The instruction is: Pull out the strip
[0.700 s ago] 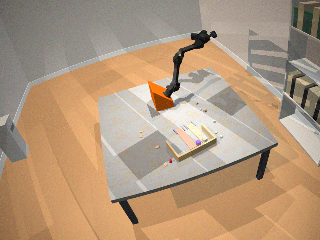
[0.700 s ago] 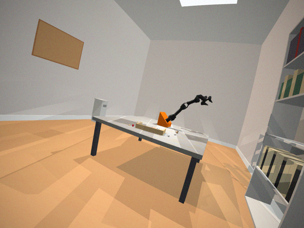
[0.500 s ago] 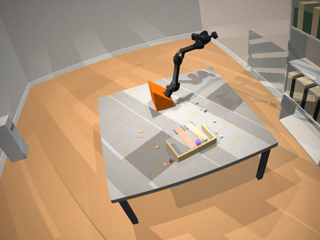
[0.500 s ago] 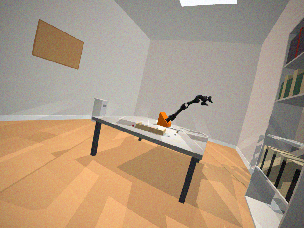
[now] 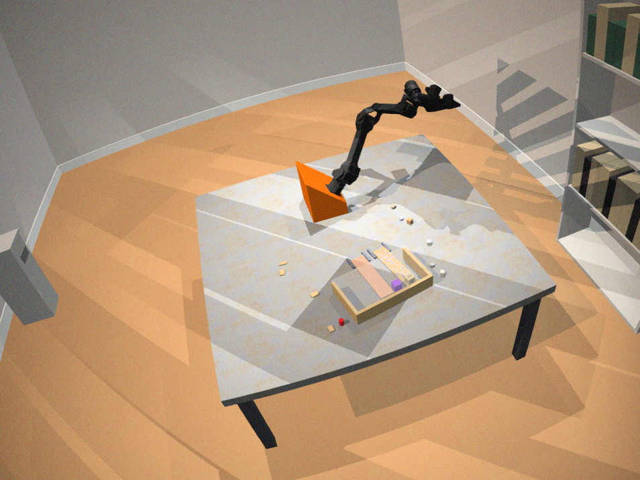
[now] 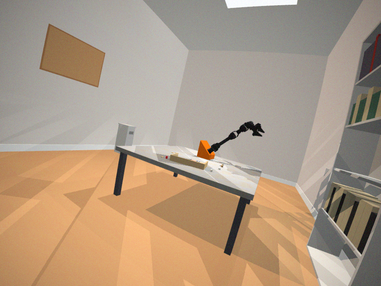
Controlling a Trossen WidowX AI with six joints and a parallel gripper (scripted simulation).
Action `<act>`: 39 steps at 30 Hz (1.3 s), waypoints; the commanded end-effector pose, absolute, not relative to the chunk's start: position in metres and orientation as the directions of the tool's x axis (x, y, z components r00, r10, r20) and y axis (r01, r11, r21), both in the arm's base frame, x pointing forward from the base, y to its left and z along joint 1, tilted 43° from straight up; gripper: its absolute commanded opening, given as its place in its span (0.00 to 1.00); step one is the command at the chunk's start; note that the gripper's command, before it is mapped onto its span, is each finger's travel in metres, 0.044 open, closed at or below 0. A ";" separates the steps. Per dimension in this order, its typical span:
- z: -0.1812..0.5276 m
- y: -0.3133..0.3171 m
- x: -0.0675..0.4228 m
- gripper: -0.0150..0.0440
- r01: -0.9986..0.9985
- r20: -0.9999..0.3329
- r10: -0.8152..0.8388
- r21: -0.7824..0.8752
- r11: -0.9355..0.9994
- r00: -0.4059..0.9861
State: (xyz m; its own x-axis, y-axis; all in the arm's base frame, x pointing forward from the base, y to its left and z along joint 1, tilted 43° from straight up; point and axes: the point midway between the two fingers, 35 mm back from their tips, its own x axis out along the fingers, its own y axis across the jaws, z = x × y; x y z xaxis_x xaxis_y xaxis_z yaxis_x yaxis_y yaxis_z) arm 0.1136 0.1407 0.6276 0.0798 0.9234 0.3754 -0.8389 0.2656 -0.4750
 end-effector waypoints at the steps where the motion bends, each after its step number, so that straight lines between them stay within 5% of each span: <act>1: 0.604 0.126 0.174 0.93 -0.857 0.381 0.895 -0.357 0.373 0.231; 12: 0.501 0.054 0.309 0.93 -0.769 0.300 0.736 -0.011 0.639 0.607; 21: 0.381 -0.021 0.367 0.93 -0.576 0.117 0.567 0.260 0.775 0.815; 30: 0.244 -0.088 0.370 0.93 -0.296 -0.127 0.405 0.495 0.817 0.906; 39: 0.109 -0.121 0.317 0.93 0.036 -0.380 0.300 0.668 0.743 0.875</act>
State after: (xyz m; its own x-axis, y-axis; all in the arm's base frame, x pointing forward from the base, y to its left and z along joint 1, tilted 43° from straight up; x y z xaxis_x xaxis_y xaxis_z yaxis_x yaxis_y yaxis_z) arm 0.3417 -0.1139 0.1567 0.8983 0.3310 -0.2889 -0.0886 0.7806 0.6188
